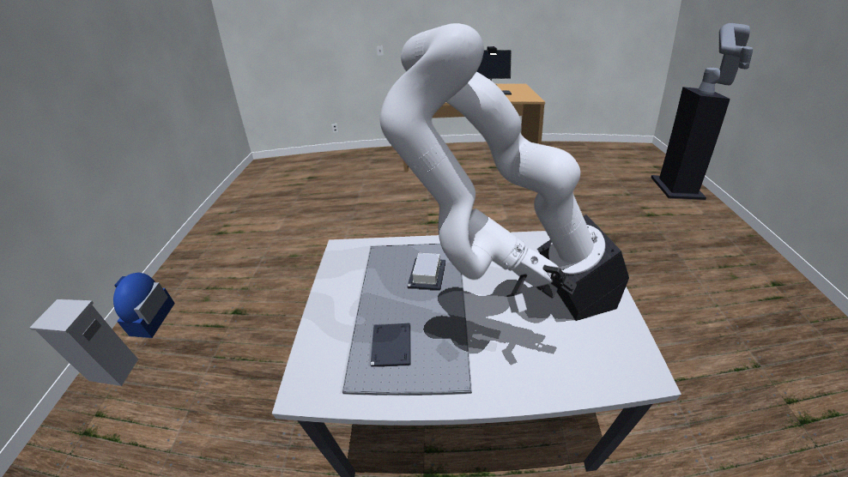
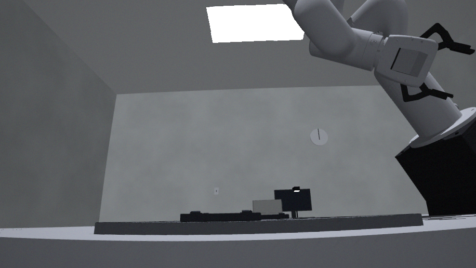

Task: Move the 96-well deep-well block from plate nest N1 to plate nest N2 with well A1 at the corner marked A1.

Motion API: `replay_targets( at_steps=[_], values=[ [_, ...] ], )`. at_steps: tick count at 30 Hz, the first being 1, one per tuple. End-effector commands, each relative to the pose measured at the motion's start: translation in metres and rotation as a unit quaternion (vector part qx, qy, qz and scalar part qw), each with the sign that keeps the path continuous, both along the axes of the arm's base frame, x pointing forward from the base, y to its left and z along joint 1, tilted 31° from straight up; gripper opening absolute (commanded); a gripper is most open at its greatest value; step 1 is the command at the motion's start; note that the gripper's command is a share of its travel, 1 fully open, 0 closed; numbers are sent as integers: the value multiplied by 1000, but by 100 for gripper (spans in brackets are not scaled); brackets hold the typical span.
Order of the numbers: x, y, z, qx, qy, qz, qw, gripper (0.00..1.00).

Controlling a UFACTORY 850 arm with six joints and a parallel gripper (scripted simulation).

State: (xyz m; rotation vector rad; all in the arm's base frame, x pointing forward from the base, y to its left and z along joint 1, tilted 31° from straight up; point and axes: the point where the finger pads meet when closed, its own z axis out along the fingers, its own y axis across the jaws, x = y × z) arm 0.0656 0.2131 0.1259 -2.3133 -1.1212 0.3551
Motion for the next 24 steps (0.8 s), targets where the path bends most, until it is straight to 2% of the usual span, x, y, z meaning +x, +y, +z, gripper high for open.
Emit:
replay_targets(
  at_steps=[1,4,10,14,16,18,22,24],
  values=[
    [13,4,-1,-6,-2,-41,999,100],
    [25,7,-1,-6,-2,-42,999,100],
    [55,9,-1,-19,-3,-140,990,100],
    [69,10,-2,-19,-3,-141,990,100],
    [79,9,-2,-23,-3,-174,984,100],
    [79,9,-2,-23,-3,-174,984,100],
    [99,8,-2,-30,-2,-239,971,100],
    [109,7,-2,-30,-2,-240,970,100]
  ],
)
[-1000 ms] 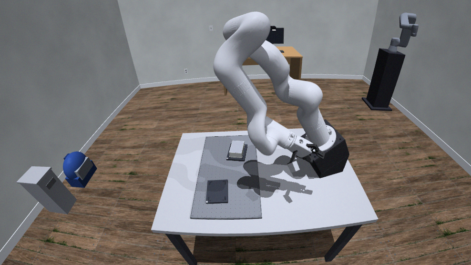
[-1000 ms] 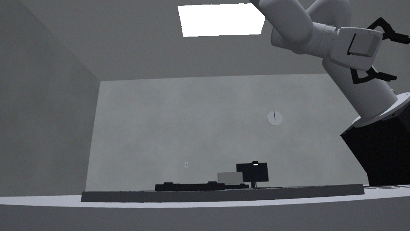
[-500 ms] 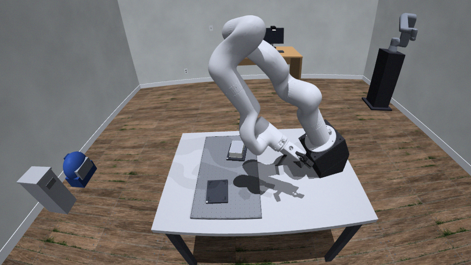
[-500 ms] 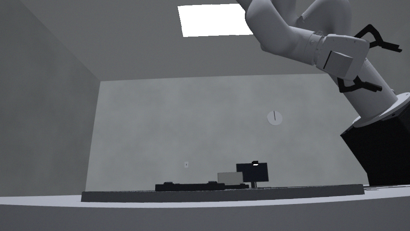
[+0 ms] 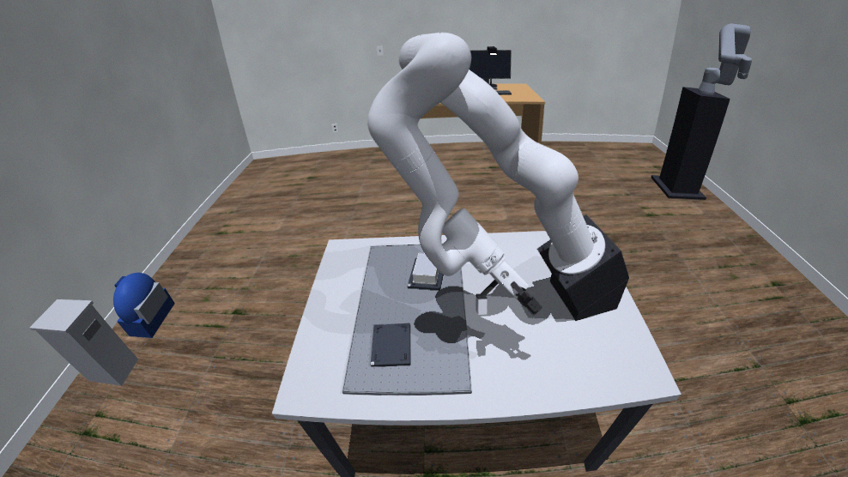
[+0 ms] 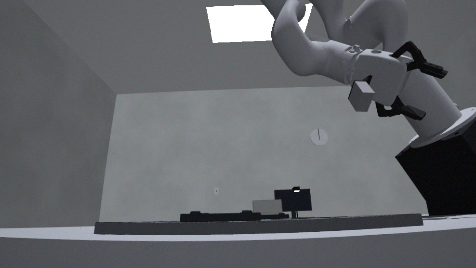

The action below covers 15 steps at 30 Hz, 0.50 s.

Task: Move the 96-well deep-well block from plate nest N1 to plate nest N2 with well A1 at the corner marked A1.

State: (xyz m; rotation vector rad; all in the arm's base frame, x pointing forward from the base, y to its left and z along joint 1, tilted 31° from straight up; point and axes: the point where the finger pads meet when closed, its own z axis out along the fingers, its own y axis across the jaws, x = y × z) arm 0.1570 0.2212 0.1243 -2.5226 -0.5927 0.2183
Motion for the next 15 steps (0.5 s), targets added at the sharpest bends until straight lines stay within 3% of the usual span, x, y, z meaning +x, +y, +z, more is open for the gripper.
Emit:
replay_targets(
  at_steps=[1,8,15],
  values=[
    [22,-1,0,-3,-1,-27,1000,100],
    [52,-7,0,-12,2,-126,992,100],
    [76,-14,0,-14,4,-161,987,100]
  ],
)
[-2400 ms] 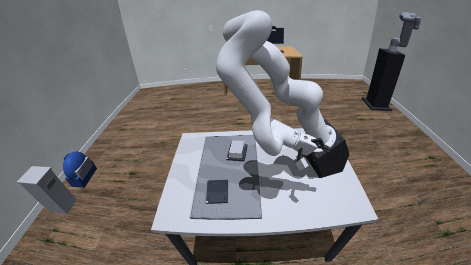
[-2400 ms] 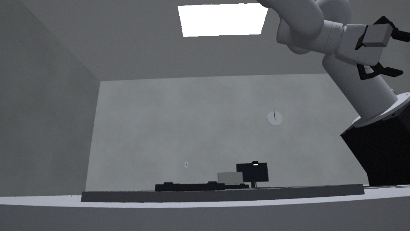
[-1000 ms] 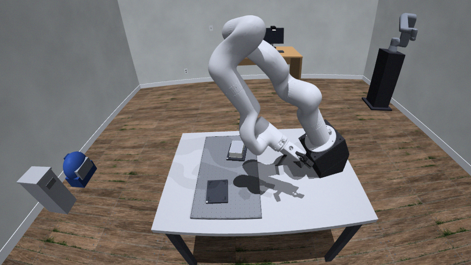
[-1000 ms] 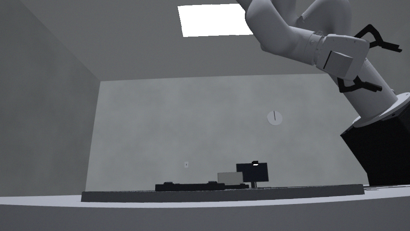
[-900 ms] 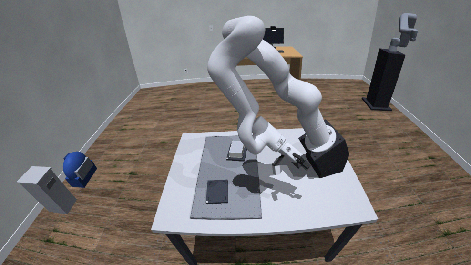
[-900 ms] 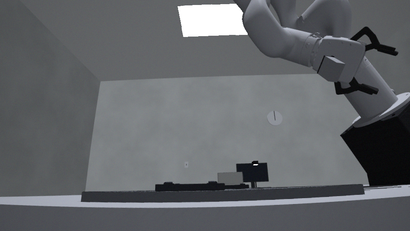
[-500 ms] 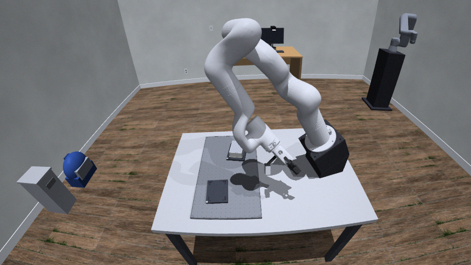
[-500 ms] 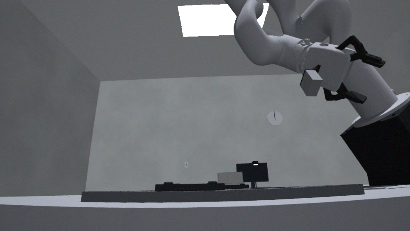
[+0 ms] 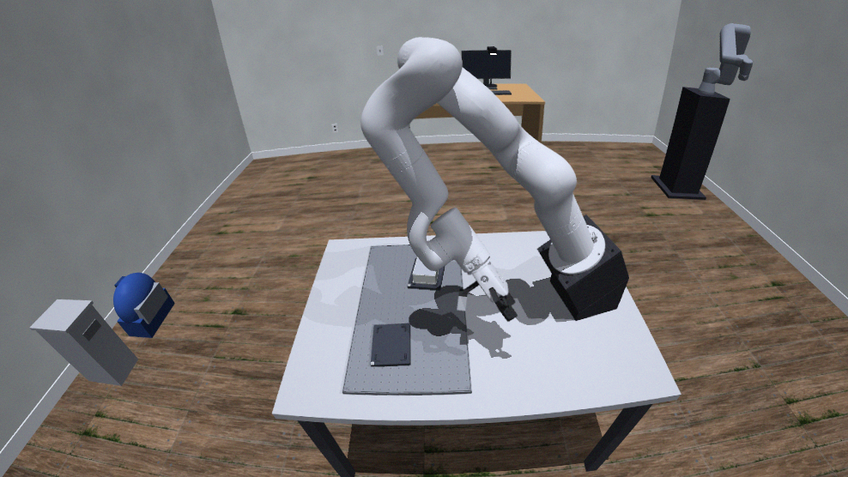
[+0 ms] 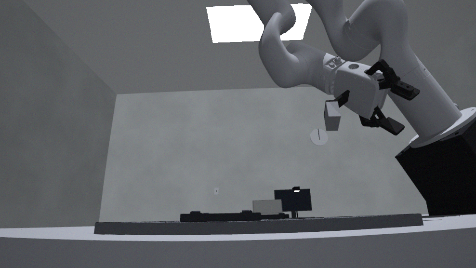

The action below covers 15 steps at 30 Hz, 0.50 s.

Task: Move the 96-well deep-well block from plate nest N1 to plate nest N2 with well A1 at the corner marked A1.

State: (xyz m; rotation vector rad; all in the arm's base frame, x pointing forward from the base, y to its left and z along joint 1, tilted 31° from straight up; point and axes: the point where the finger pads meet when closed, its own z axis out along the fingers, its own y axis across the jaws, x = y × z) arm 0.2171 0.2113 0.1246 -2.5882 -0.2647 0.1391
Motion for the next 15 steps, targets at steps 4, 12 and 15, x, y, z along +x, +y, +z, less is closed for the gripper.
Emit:
replay_targets(
  at_steps=[4,12,15],
  values=[
    [34,-11,1,-7,4,-101,995,100],
    [60,-22,1,-8,6,-136,991,100],
    [68,-27,2,-9,8,-169,986,100]
  ],
)
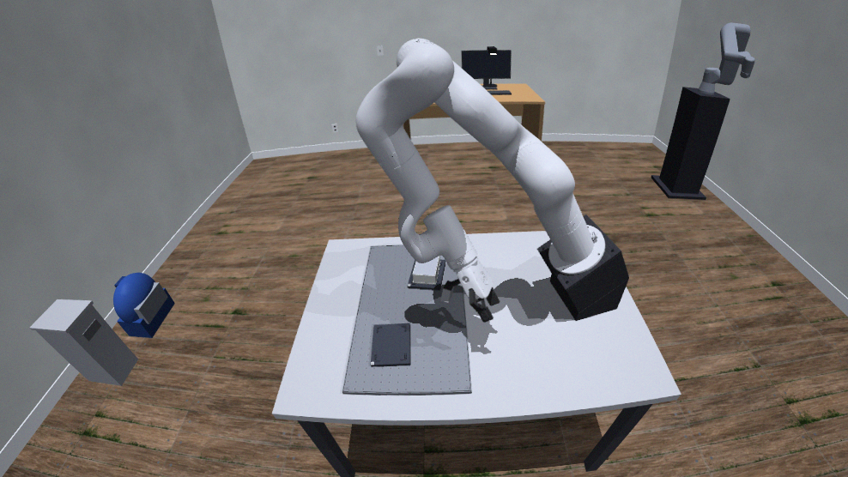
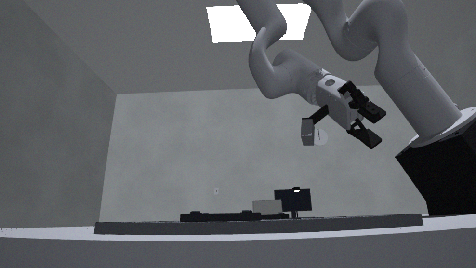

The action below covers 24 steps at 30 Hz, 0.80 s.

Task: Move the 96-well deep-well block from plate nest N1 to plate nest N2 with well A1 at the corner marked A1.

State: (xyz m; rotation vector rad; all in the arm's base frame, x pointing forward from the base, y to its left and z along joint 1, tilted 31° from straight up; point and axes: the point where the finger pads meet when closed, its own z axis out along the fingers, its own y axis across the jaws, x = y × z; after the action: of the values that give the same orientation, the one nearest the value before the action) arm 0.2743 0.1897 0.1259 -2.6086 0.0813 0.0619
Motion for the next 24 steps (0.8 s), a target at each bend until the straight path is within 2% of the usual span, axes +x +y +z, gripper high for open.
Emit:
replay_targets(
  at_steps=[1,7,13,15,20,24],
  values=[
    [16,-8,1,-2,3,-55,998,100],
    [36,-19,1,-3,4,-73,997,100],
    [60,-37,2,-4,10,-172,985,100],
    [60,-37,2,-4,10,-172,985,100],
    [75,-48,3,-4,10,-175,985,100],
    [90,-62,4,-3,14,-240,971,100]
  ],
)
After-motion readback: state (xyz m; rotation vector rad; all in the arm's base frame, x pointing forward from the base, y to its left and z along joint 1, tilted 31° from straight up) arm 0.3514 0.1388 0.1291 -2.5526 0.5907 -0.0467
